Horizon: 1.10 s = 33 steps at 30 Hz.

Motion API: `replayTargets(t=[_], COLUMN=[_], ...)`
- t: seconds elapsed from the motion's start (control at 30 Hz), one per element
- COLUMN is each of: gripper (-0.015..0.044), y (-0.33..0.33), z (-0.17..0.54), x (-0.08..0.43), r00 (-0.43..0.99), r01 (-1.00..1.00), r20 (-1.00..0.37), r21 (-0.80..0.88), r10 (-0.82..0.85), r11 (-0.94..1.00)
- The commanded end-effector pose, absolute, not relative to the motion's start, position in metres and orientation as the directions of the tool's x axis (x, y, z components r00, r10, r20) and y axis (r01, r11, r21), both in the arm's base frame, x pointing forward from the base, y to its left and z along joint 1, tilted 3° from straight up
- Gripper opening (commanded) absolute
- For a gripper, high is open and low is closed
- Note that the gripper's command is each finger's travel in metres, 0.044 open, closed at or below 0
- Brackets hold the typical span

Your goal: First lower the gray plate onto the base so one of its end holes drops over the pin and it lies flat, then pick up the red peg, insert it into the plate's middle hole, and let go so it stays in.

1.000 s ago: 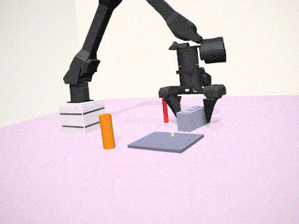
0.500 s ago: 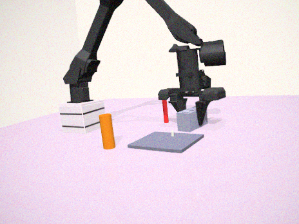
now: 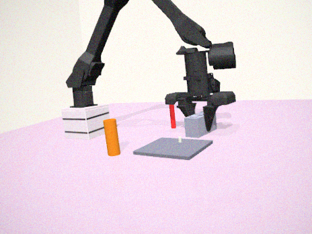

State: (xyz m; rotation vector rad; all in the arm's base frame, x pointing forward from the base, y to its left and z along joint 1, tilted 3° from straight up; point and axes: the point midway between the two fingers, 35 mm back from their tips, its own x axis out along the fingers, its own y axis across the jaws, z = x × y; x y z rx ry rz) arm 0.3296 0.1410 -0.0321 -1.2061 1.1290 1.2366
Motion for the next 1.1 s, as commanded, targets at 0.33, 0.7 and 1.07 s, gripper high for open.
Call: replayTargets(t=[0.33,0.7,1.07], gripper=[0.0,0.0,0.0], y=[0.142,0.139,0.134], z=[-0.012,0.022,0.055], x=[0.338,0.34,0.338], r00=[0.081,0.07,0.053], r01=[-0.996,-0.997,-0.998], r20=[-0.995,-0.996,-0.997], r21=[-0.083,-0.072,-0.055], r10=[0.057,0.057,0.058], r11=[-0.022,-0.024,-0.027])
